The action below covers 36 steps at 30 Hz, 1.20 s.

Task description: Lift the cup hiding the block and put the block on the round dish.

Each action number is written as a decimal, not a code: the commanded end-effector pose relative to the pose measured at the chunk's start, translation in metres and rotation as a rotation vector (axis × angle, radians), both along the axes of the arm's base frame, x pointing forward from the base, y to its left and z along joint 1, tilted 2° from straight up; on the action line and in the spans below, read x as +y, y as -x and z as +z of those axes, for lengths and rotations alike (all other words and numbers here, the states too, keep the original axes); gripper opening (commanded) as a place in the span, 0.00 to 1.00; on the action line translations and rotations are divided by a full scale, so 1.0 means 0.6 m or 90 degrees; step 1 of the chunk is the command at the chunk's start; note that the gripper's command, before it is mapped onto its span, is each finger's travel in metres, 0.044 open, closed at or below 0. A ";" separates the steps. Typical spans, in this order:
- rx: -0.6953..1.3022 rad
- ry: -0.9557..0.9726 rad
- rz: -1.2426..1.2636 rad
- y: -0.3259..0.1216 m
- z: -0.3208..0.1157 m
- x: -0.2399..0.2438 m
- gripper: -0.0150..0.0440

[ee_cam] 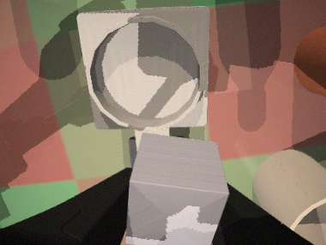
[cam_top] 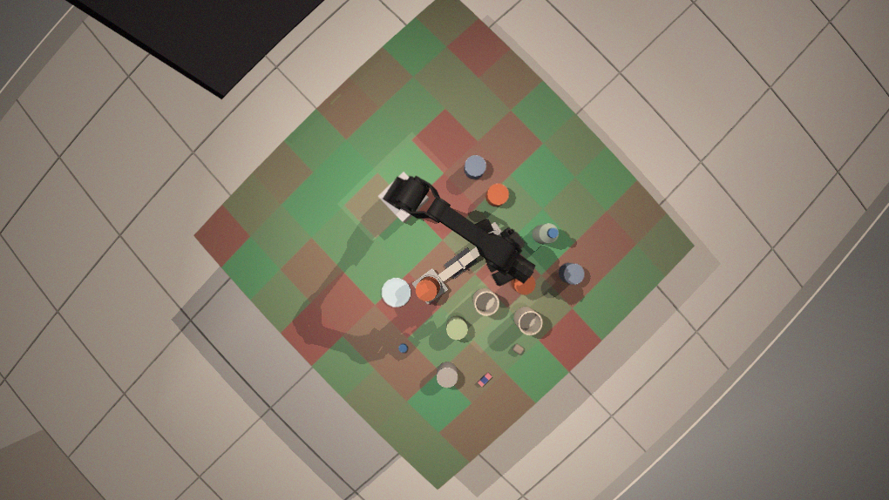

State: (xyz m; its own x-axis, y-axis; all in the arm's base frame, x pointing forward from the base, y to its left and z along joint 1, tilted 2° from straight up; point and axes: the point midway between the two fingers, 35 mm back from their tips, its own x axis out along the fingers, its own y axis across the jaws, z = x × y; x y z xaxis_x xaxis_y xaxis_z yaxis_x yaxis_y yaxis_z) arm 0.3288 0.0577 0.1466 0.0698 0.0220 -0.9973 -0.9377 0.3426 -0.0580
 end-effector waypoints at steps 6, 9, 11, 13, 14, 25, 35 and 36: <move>0.000 0.003 -0.004 -0.010 -0.029 -0.104 0.25; -0.001 0.004 -0.005 -0.009 -0.039 -0.141 0.25; -0.004 0.006 -0.008 -0.009 -0.046 -0.166 0.25; -0.007 0.009 -0.012 -0.008 -0.053 -0.192 0.25; -0.008 0.010 -0.013 -0.006 -0.056 -0.205 0.25; -0.012 0.028 -0.041 0.034 -0.094 -0.342 0.25; -0.009 0.037 -0.050 0.092 -0.123 -0.432 0.25; -0.009 0.038 -0.050 0.098 -0.125 -0.439 0.25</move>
State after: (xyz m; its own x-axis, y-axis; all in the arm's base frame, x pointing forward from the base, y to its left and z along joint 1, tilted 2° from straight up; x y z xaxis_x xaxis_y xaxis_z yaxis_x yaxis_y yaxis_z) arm 0.2810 -0.1928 0.0767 0.0851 -0.0398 -0.9956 -0.9068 0.4109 -0.0939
